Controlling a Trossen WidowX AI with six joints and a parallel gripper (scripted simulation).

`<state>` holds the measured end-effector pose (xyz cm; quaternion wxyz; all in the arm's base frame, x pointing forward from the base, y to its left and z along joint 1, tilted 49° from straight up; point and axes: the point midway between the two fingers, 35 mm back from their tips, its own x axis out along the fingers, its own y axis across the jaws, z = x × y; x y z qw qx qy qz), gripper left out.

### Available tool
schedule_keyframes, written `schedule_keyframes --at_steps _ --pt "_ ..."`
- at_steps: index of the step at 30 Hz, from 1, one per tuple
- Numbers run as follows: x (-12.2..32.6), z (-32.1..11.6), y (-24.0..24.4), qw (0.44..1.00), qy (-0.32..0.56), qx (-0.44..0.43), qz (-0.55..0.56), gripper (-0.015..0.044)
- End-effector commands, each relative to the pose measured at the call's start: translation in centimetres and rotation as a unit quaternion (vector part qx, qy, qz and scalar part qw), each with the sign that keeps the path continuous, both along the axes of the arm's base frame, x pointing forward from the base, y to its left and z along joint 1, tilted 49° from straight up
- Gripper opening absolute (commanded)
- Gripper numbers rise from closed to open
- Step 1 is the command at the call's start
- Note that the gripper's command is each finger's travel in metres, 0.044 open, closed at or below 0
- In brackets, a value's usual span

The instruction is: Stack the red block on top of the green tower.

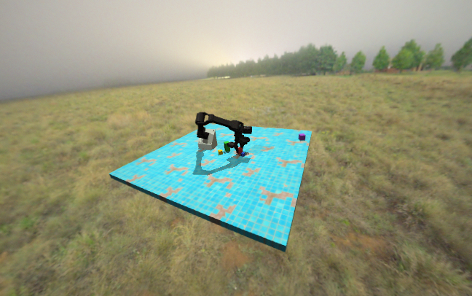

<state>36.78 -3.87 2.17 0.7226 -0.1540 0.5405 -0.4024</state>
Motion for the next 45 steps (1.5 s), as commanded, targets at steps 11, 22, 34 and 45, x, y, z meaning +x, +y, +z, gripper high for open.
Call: schedule_keyframes --at_steps 11,22,34,45 --pt "-0.3 4.4 4.9 1.000 -0.008 0.003 0.002 0.0000" --pt "-0.8 7.0 8.0 1.000 -0.007 0.003 0.002 0.0000" --pt "-2.1 6.8 8.3 1.000 -0.007 0.005 0.002 0.0000" --pt "-6.5 5.9 9.0 1.000 -0.005 0.007 0.003 0.0000"
